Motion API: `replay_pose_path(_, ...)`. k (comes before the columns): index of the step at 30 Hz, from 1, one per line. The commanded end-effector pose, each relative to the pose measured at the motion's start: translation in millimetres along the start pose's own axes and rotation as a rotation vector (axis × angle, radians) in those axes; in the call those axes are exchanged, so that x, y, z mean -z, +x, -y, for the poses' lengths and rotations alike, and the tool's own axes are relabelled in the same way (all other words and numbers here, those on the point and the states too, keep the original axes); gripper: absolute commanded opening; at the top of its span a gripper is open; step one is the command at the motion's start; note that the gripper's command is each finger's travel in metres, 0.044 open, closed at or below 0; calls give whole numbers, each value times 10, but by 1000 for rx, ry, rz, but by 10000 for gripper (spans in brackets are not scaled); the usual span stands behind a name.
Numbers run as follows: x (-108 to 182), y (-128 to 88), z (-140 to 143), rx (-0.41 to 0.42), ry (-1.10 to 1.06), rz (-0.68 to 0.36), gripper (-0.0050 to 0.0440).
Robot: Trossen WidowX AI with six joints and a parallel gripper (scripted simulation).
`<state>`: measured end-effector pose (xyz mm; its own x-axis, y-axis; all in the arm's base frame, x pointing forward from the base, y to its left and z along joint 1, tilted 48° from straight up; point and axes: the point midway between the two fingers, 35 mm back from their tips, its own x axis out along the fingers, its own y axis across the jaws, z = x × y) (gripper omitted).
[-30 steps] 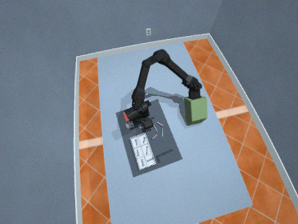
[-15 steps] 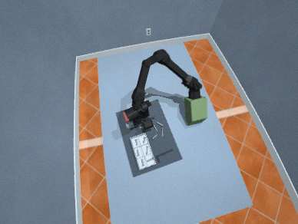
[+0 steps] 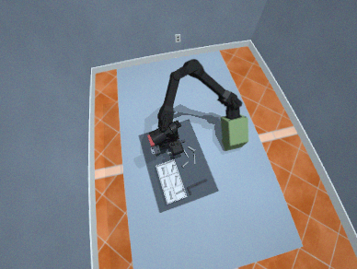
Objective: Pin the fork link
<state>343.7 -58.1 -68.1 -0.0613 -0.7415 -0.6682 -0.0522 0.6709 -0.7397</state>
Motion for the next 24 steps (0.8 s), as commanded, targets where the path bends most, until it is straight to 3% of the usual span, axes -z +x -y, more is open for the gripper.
replay_pose_path(1, -68, -85, 21, -10, 36, 24, -50)
replay_pose_path(9, -6, -38, -78, -9, 215, 9, -50)
replay_pose_path(18, 27, -51, -261, -16, 821, 14, -50)
replay_pose_path(20, 27, -51, -261, -16, 821, 14, -50)
replay_pose_path(24, 62, -49, -351, -19, 1149, 10, -50)
